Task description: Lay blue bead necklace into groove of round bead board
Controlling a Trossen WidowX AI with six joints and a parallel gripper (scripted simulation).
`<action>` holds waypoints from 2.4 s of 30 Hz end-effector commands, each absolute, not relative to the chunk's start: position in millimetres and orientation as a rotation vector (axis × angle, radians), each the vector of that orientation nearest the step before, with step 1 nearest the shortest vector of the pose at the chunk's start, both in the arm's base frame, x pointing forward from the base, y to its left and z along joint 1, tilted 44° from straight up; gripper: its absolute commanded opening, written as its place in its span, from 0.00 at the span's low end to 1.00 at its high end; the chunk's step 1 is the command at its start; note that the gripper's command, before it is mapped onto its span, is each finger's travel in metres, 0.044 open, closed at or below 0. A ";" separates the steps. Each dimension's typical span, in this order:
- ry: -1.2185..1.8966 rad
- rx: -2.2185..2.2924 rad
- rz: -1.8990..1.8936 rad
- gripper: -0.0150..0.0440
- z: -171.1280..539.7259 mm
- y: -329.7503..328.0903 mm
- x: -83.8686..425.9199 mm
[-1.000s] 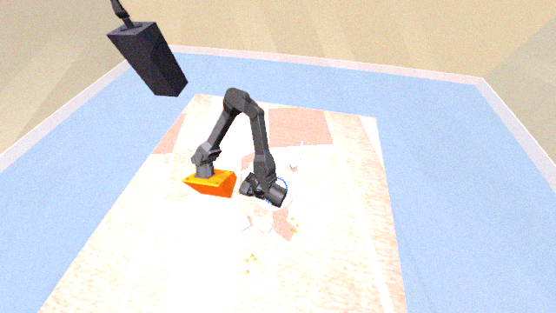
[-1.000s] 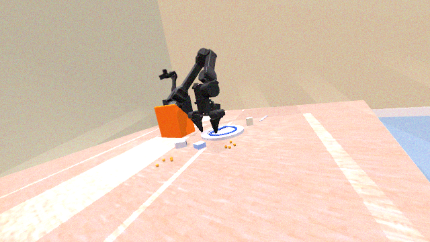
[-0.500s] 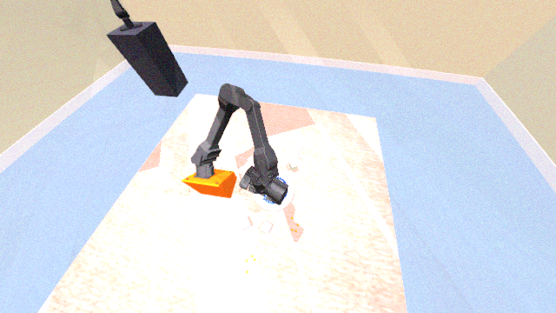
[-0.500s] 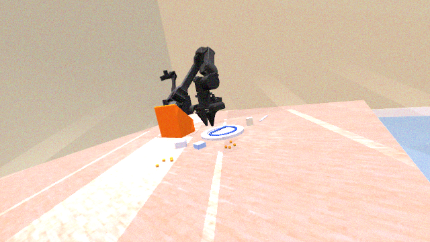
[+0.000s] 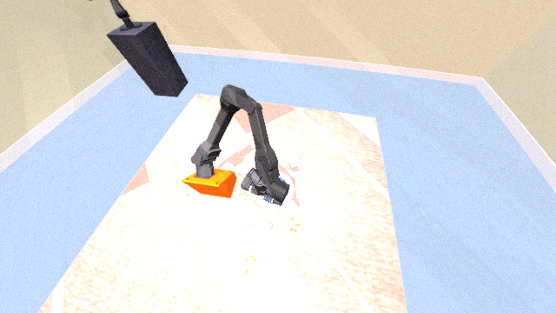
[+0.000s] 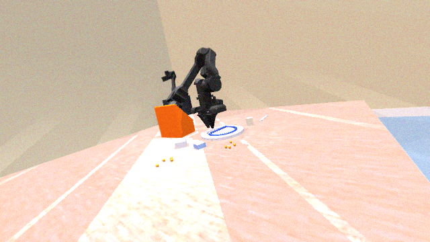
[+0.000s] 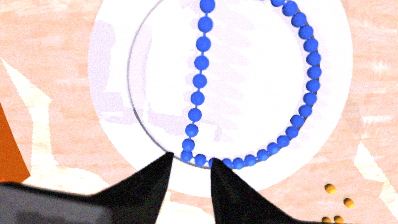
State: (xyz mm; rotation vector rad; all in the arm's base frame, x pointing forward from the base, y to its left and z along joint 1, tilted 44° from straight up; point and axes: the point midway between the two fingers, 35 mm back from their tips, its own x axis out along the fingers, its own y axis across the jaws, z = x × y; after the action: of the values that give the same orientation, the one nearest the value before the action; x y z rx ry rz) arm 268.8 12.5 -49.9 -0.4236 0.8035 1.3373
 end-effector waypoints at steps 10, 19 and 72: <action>0.810 -0.407 1.337 0.46 -65.4 29.2 266.2; 0.808 -0.416 1.338 0.37 -65.7 28.9 268.0; 0.811 -0.406 1.337 0.25 -66.6 23.6 253.0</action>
State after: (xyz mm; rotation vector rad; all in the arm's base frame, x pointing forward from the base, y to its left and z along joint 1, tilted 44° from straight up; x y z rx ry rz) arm 255.2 22.1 -64.4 -0.4038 0.8087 1.3340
